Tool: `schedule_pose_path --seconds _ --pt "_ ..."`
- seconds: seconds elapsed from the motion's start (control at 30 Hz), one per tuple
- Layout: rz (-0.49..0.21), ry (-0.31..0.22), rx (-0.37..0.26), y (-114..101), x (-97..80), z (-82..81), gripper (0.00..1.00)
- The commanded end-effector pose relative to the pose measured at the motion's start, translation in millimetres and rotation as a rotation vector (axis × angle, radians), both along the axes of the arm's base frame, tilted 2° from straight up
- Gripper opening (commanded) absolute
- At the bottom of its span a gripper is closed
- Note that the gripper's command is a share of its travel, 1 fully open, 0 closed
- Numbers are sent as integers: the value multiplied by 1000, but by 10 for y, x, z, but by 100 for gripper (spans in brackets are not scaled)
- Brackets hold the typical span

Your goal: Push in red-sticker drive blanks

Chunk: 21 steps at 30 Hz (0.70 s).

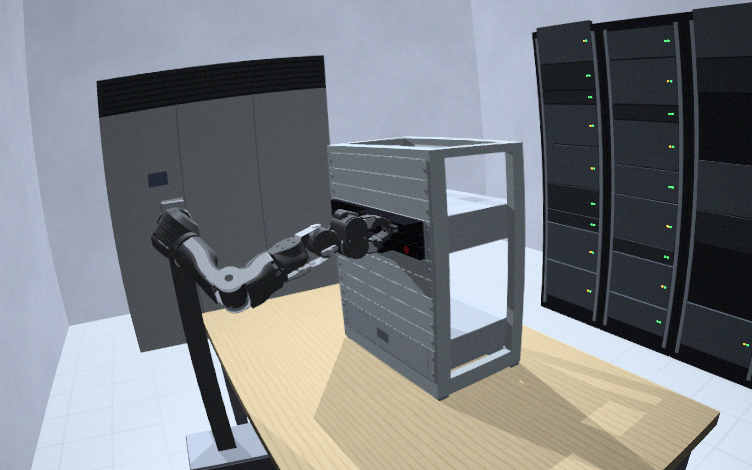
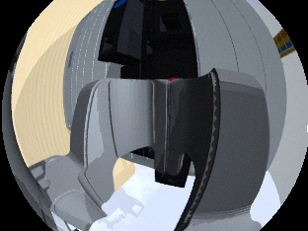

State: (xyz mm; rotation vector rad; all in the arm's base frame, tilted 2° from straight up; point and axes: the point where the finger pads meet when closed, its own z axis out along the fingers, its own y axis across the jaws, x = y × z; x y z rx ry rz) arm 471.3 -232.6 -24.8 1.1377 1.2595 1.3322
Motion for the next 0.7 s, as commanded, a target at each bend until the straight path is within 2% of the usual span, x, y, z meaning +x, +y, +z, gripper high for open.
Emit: schedule_pose_path --seconds 0.0,0.13,0.53,0.67 --pt "0 1 -4 15 28 2 0" --pt "0 3 -4 29 97 -3 0" --pt "0 4 -4 32 112 -6 0" --pt "0 -1 -4 47 183 20 0"
